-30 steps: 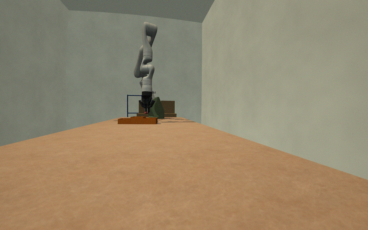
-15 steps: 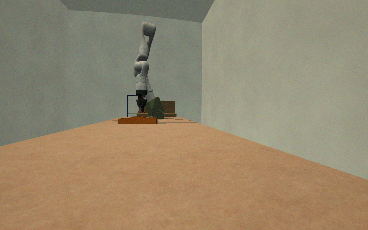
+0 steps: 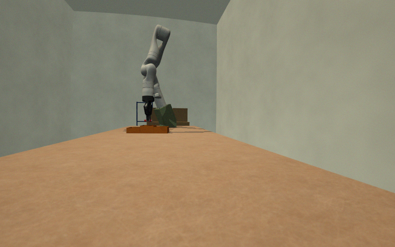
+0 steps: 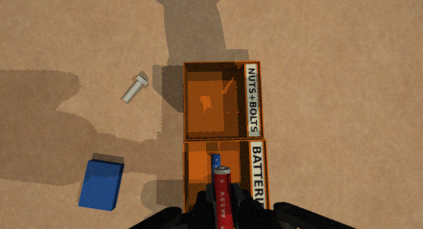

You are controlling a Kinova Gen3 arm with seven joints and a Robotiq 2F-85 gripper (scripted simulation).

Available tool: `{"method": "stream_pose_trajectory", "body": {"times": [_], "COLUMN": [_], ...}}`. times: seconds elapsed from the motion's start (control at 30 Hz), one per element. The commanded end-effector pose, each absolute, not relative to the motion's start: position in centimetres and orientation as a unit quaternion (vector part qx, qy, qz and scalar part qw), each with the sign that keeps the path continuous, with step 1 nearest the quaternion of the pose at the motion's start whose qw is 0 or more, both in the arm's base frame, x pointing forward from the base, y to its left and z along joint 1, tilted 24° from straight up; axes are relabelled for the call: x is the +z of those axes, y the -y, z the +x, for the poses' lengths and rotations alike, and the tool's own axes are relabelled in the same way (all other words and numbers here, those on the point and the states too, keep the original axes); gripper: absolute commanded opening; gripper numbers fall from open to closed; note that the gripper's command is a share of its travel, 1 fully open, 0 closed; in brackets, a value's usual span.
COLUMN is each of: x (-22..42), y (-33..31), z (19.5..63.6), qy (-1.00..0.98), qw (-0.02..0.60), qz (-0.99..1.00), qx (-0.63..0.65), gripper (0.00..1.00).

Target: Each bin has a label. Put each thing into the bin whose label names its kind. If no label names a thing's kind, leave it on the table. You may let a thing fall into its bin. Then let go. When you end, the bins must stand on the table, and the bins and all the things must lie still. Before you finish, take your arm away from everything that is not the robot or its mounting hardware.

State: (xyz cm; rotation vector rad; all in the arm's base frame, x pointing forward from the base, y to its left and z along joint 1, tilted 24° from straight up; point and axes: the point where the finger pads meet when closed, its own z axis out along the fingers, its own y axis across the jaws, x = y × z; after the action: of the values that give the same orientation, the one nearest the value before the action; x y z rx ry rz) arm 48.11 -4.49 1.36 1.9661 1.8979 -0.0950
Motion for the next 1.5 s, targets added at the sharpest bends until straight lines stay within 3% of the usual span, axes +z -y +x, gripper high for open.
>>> {"method": "stream_pose_trajectory", "body": {"times": [0.0,1.47], "x": [1.1,-2.6], "y": [4.2,5.8], "z": [48.0,48.8], "qy": [-0.674,-0.674], "qw": [0.204,0.204], "qz": [0.710,0.710], "qx": [-0.039,-0.039], "gripper": [0.09,0.09]}}
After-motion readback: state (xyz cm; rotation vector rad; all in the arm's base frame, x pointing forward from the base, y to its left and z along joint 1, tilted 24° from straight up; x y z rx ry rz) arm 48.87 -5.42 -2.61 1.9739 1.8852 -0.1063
